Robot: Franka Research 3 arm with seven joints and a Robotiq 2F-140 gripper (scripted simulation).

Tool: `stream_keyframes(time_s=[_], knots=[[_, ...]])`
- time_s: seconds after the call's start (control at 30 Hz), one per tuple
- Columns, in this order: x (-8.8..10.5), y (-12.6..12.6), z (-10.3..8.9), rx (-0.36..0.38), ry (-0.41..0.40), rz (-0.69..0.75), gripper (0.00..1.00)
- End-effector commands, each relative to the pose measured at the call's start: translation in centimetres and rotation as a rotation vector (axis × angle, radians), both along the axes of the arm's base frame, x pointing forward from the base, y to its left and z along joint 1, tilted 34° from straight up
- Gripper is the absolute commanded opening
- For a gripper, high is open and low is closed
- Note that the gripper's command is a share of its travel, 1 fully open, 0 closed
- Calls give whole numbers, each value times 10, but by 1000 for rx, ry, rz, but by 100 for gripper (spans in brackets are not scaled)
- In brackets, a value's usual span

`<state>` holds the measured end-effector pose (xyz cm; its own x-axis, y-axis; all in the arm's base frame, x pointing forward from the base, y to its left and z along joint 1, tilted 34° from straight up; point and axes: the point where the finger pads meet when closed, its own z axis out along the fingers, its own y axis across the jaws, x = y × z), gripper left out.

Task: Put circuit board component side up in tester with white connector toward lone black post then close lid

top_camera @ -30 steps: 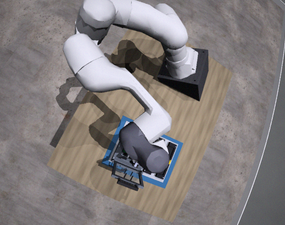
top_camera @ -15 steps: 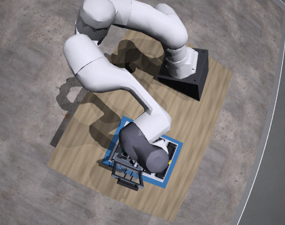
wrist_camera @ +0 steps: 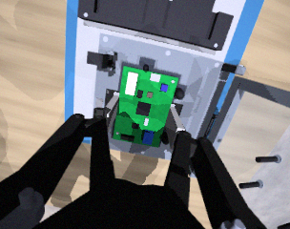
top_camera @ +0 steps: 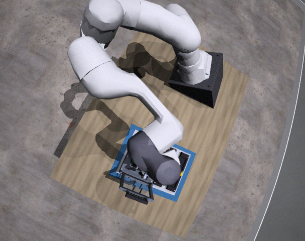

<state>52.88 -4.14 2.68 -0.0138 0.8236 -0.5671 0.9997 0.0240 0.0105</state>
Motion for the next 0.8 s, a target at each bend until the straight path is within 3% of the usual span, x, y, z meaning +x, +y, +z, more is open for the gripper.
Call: stream_keyframes(time_s=[0.0,0.67,0.7,0.77], knots=[[1,1,-1,3,-3,1,46],[1,0,-2,3,-3,1,46],[1,0,-2,3,-3,1,58],[1,0,-2,3,-3,1,58]])
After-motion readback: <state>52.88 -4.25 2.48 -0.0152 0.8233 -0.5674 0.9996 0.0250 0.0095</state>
